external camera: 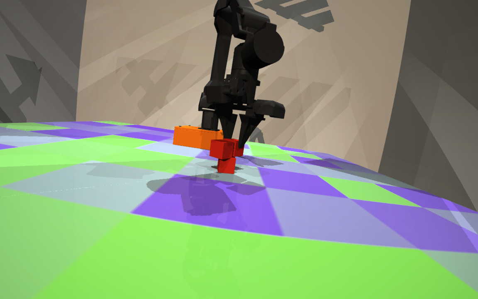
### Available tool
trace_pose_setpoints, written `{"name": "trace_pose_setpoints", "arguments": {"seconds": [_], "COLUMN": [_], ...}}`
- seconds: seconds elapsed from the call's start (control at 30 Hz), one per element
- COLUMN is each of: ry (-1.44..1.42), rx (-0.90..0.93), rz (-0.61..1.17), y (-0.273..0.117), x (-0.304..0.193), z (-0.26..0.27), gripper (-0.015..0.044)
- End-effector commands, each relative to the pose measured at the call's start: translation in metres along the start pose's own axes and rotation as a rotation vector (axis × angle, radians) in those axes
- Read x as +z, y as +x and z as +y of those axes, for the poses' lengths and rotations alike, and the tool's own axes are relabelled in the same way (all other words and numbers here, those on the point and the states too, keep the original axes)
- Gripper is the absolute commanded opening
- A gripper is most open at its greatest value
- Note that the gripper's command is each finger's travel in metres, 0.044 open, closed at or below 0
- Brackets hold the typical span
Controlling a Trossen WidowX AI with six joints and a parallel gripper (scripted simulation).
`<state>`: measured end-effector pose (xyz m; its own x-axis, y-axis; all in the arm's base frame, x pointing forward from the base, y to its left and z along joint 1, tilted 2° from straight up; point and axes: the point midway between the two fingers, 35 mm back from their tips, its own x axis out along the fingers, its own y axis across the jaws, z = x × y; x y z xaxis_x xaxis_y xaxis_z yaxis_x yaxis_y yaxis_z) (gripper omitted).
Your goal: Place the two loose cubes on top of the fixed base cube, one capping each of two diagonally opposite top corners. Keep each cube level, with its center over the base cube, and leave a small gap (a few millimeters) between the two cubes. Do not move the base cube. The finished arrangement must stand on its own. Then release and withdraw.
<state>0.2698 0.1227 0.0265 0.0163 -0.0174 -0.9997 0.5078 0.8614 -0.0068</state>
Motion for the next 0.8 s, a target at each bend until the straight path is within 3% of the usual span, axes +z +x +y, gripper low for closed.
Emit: {"name": "trace_pose_setpoints", "arguments": {"seconds": [0.0,0.1,0.23,0.77], "ry": [-0.003,-0.003,-0.003,0.000], "rx": [-0.001,-0.001,-0.001,0.000], "rz": [0.003,0.003,0.003,0.000], "y": [0.001,0.001,0.001,-0.019], "x": [0.000,0.000,0.000,0.000], "z": [0.000,0.000,0.000,0.000], "gripper": [0.0105,0.0105,0.0205,0.0205]}}
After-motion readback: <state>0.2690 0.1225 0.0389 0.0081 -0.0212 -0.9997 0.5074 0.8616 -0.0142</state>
